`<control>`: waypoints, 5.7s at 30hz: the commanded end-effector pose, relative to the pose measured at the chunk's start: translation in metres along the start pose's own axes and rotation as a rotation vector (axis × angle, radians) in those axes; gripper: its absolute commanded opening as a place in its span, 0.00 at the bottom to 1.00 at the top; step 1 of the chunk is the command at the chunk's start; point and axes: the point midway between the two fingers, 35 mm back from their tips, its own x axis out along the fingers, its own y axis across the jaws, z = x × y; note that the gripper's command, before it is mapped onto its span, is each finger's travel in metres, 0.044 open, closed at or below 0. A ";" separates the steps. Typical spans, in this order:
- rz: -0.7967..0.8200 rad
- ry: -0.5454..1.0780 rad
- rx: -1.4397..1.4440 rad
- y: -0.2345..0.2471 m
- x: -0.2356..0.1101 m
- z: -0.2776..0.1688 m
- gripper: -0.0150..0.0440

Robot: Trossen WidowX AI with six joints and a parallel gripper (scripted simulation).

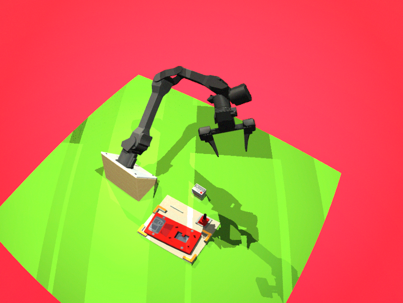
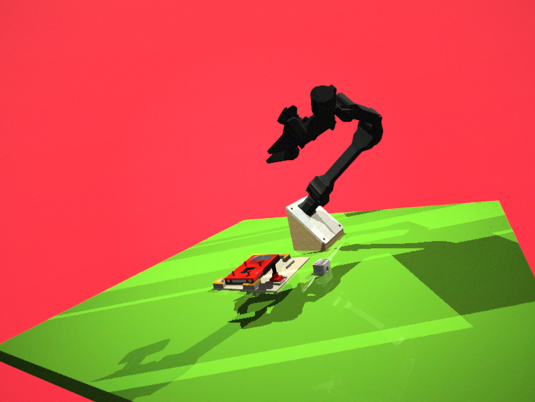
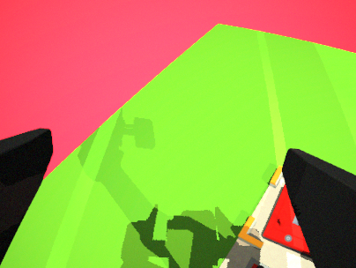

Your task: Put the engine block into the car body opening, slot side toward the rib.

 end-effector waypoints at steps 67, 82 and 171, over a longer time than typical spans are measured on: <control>0.288 1.214 -0.920 -0.141 0.036 -0.282 1.00; 0.289 1.215 -0.919 -0.148 0.045 -0.303 1.00; 0.305 1.205 -0.962 -0.128 0.065 -0.178 0.25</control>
